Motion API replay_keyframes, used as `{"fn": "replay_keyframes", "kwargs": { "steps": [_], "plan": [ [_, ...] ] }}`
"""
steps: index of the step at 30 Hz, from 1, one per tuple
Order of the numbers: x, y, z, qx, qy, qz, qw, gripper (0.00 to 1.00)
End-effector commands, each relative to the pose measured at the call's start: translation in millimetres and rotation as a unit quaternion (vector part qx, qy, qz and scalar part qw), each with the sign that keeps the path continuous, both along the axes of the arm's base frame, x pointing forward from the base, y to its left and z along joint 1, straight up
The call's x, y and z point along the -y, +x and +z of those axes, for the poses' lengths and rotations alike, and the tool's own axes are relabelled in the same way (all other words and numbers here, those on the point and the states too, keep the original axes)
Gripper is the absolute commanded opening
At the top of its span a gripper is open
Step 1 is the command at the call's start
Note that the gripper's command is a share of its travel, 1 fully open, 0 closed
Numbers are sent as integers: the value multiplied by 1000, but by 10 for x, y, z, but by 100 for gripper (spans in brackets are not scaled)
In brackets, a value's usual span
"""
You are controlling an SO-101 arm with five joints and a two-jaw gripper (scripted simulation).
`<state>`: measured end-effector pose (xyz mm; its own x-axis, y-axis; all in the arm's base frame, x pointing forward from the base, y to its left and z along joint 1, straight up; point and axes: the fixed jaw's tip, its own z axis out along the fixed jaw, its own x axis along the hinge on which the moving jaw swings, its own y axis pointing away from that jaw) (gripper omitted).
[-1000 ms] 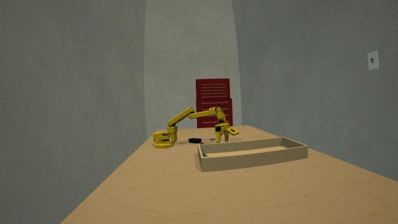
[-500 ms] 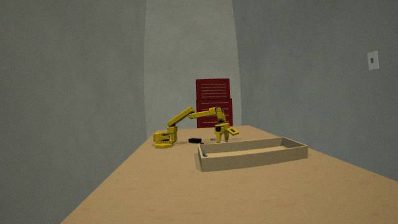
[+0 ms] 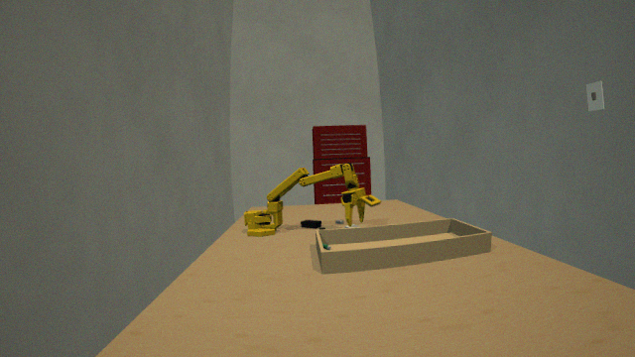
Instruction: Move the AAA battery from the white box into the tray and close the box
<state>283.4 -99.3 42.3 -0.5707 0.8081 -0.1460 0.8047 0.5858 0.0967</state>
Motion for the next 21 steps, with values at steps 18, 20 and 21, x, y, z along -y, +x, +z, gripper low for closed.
{"fn": "replay_keyframes", "kwargs": {
  "steps": [18,20,21],
  "plan": [
    [38,10,385,52,-22,3,998,28],
    [38,10,385,52,-22,3,998,28],
    [38,10,385,52,-22,3,998,28]
  ]
}}
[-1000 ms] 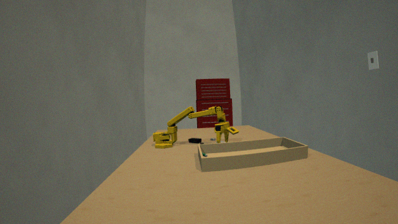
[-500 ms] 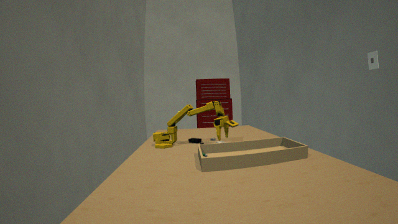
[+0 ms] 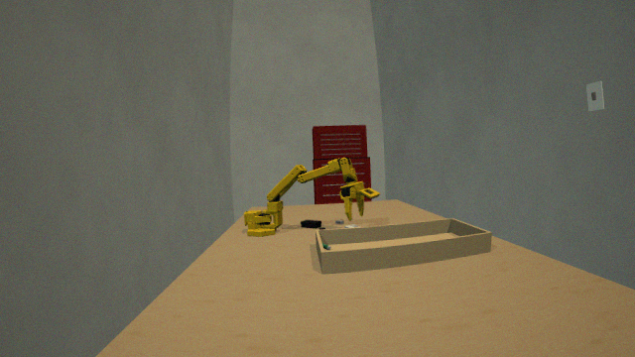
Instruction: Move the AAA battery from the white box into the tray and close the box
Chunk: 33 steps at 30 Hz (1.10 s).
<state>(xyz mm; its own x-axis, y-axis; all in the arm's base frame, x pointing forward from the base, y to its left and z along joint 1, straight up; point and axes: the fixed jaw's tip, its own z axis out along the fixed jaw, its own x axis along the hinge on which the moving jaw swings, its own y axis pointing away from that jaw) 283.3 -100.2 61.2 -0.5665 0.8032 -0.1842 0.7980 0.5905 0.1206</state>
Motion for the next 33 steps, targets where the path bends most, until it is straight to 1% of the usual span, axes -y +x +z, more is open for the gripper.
{"fn": "replay_keyframes", "kwargs": {
  "steps": [1,18,27,33],
  "plan": [
    [29,11,197,31,-13,1,999,28],
    [28,10,198,31,-13,1,999,28],
    [4,0,267,37,-15,2,999,28],
    [1,-2,276,38,-15,3,999,28]
  ]
}}
